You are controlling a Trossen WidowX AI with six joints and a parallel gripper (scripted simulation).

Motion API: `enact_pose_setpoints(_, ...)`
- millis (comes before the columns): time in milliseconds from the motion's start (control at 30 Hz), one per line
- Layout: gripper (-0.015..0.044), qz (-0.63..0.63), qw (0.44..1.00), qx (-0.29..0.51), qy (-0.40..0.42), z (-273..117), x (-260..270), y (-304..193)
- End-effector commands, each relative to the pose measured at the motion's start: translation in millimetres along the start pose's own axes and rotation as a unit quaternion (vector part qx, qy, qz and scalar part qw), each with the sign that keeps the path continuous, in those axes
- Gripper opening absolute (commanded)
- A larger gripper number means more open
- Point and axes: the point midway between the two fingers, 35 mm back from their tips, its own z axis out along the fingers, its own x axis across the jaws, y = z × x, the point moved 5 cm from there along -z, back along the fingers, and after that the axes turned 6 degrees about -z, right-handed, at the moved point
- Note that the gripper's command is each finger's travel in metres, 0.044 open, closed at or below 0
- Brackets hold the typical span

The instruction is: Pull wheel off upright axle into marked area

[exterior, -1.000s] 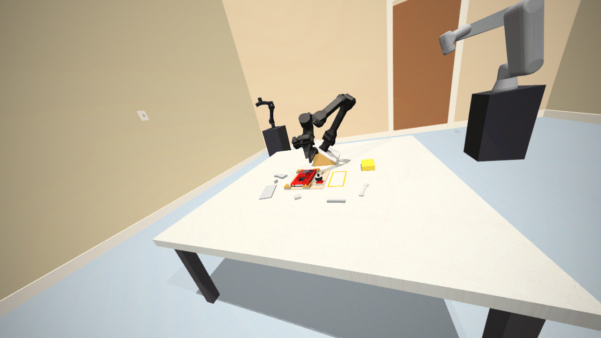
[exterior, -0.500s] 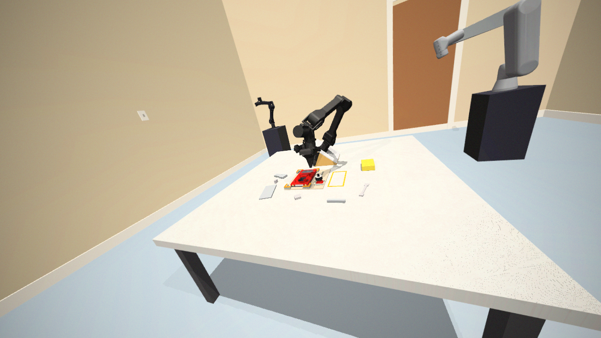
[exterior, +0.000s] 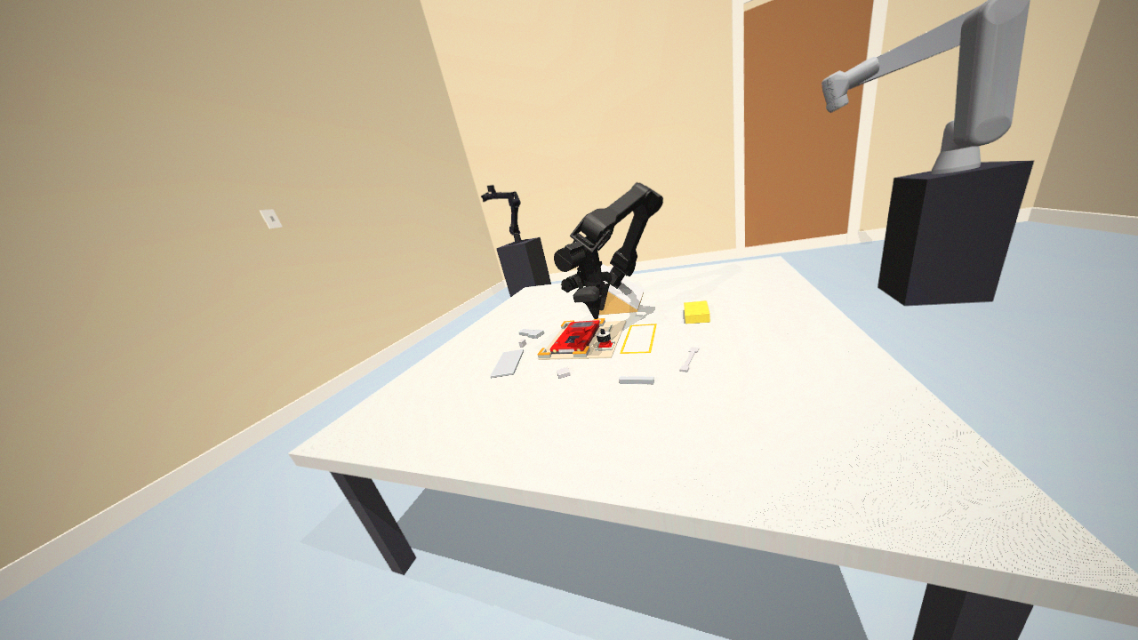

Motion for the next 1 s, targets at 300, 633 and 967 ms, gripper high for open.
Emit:
enact_pose_setpoints(300,0.03,-0.002,1.0,-0.001,-0.001,54,3,0)
enact_pose_setpoints(633,0.0215,-0.005,1.0,-0.001,-0.005,69,1,-2)
enact_pose_setpoints(967,0.0109,-0.005,1.0,-0.001,-0.005,69,1,-2)
